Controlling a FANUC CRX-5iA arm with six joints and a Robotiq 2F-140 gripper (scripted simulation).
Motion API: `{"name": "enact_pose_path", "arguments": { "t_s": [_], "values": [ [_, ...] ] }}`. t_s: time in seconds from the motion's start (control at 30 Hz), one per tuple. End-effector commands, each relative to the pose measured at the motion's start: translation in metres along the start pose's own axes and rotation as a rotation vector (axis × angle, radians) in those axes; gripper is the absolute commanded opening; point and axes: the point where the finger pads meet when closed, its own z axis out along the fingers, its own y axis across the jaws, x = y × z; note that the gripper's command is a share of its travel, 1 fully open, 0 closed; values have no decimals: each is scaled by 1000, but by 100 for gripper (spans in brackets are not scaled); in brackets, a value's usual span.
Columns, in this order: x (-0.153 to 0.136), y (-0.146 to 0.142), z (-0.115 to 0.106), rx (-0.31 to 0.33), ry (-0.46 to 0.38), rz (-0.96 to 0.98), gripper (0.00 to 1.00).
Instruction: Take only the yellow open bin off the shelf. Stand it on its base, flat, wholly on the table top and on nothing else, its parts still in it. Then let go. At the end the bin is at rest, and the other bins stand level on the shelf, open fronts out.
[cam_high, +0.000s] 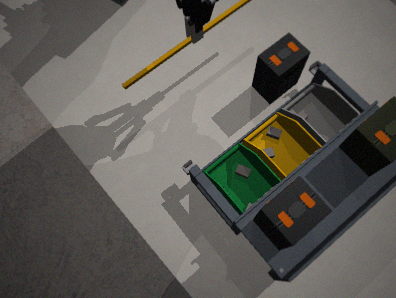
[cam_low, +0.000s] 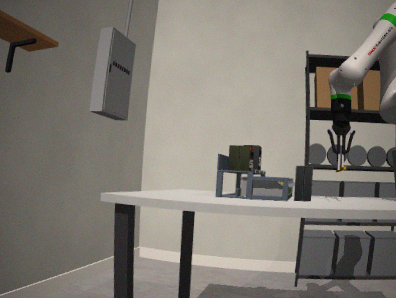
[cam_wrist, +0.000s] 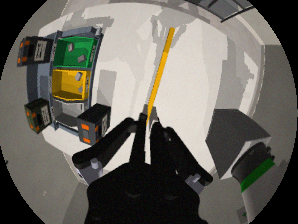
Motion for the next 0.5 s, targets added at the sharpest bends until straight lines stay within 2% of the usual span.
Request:
{"name": "enact_pose_path", "arguments": {
  "t_s": [0.0, 0.37, 0.47],
  "values": [
    [0, -1, 10, 1, 0, 0, 0],
    [0, -1, 10, 1, 0, 0, 0],
    [0, -1, 22, 1, 0, 0, 0]
  ]
}}
